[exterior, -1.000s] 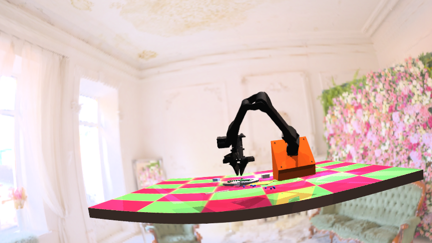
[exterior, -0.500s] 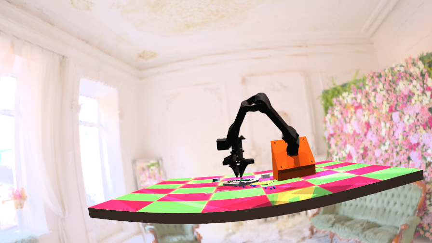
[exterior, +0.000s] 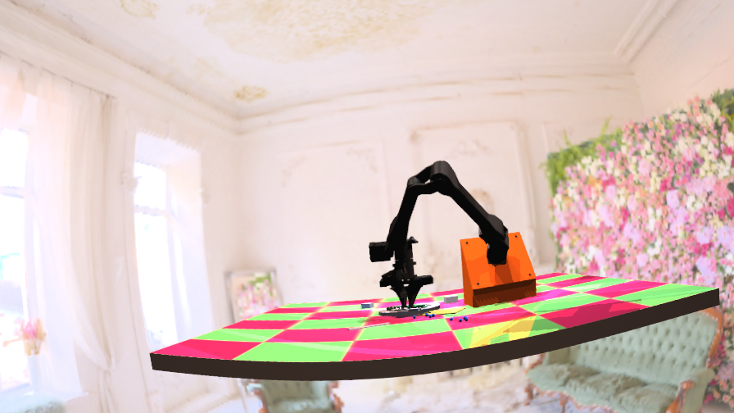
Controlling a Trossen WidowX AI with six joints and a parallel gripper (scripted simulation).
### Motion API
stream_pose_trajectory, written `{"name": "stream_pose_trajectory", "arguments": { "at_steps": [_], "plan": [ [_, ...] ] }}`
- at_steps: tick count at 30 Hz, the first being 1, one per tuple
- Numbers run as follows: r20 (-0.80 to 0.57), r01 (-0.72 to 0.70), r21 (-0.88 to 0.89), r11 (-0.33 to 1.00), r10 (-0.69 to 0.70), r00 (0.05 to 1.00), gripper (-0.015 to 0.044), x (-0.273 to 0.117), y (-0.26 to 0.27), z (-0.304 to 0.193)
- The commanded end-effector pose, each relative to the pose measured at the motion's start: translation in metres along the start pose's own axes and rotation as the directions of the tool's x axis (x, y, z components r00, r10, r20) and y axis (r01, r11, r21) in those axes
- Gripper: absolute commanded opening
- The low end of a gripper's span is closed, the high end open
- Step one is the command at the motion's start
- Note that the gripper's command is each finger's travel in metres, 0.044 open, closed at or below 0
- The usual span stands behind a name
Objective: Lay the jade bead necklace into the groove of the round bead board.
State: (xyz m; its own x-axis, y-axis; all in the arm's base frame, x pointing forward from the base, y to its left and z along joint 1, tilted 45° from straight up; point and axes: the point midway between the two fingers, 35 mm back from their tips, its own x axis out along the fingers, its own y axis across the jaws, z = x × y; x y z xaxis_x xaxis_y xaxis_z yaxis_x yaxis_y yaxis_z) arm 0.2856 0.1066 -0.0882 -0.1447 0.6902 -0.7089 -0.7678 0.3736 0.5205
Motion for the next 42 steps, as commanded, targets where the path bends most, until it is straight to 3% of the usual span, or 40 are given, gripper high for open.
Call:
{"name": "stream_pose_trajectory", "arguments": {
  "at_steps": [1, 5, 42],
  "plan": [
    [0.000, 0.000, 0.000, 1.000, 0.000, 1.000, 0.0094, 0.0000, 0.0000, 0.0000],
    [0.000, 0.000, 0.000, 1.000, 0.000, 1.000, 0.0000, 0.0000, 0.0000, 0.0000],
    [0.001, -0.002, 0.003, 1.000, 0.002, 1.000, 0.0000, -0.0019, 0.0005, -0.0004]
  ]
}}
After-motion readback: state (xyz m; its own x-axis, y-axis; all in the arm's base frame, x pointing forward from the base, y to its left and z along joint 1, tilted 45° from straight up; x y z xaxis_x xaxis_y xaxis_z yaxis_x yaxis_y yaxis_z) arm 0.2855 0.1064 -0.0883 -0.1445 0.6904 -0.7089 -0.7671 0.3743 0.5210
